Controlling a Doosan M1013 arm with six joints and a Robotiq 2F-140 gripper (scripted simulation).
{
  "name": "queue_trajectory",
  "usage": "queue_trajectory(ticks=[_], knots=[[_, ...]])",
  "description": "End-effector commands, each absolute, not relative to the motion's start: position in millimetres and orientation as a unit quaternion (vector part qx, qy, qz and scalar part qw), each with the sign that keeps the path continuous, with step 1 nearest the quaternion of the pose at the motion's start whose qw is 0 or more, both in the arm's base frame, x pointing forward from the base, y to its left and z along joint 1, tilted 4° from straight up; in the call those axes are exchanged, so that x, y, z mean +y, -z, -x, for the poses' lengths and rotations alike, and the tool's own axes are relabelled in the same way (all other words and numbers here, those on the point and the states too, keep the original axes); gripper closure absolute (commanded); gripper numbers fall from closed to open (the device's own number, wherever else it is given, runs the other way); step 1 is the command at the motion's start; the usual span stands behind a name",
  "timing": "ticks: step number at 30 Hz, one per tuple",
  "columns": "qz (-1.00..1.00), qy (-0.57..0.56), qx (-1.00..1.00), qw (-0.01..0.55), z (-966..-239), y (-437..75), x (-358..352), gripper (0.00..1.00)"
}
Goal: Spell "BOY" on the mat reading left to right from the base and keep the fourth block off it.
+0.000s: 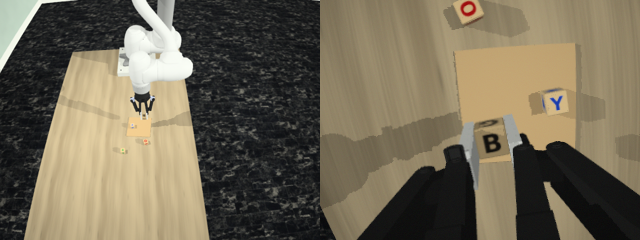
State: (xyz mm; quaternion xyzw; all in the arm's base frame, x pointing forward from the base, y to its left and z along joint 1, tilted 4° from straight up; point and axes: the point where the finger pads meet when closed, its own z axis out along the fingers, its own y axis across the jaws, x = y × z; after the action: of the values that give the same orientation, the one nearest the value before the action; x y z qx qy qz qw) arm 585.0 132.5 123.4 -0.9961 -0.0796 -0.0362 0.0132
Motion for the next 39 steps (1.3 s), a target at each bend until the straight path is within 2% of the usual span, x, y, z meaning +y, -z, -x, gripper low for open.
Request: queue_trajectory(ticks=[1,10,18,39], knots=[[0.996,0.034,-0.084,0.014,-583,-101,135,0.87],[0.996,0.034,-0.084,0.014,-586,-59,137,0.87],[0.996,0.034,-0.084,0.014,-587,-44,137,0.87],[0.996,0.034,-0.084,0.014,-588,-41,137,0.87]])
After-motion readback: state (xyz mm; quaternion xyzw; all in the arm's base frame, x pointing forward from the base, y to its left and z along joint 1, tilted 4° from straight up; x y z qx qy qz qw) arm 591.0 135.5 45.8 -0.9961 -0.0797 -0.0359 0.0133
